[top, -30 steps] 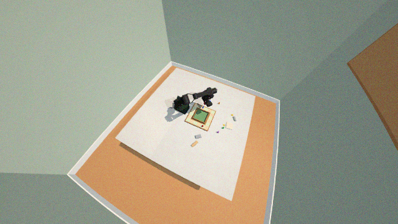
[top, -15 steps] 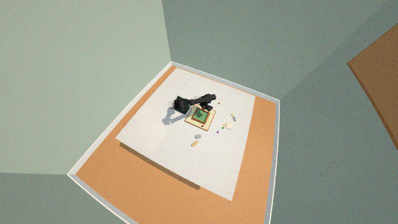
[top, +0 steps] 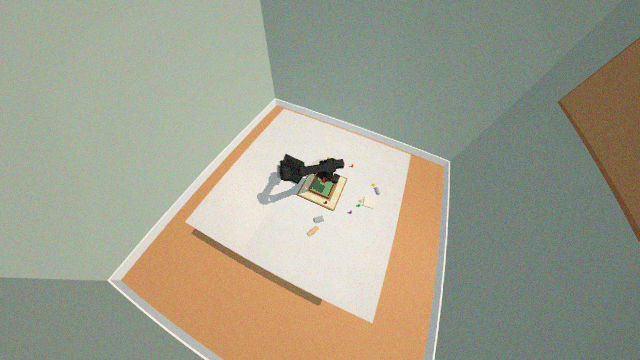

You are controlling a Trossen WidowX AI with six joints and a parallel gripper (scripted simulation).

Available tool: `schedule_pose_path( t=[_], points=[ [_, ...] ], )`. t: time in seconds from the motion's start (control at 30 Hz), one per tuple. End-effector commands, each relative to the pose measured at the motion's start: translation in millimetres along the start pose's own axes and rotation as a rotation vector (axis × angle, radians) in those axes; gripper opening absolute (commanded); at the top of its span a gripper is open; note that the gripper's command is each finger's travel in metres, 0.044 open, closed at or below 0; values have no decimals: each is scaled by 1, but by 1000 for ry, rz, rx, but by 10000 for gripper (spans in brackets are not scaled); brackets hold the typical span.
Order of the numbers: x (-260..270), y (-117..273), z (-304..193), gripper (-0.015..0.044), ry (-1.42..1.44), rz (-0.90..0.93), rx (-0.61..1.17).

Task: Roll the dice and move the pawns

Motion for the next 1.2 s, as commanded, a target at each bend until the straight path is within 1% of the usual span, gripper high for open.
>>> schedule_pose_path(
  t=[0.0,0.23,0.43,0.63,0.87,1.03,1.17],
  points=[
    [0,0,-5,0,14,3,-18],
    [3,-10,-12,0,16,93,-226],
    [5,-18,-19,0,19,130,-420],
    [6,-24,-27,0,19,121,-614],
    [10,-33,-35,0,17,53,-826],
    [11,-34,-36,0,17,44,-845],
    [-3,-3,-58,0,16,43,-845]
  ],
)
Point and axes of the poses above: the point midway between the two fingers, 35 mm back from their tips, its own y axis back along the fingers, its own x axis across the jaws, z = x × y, the point moved 5 cm from there along y, back along the fingers, and after that the axes turned 3 degrees about -y, right-handed, at the moved point
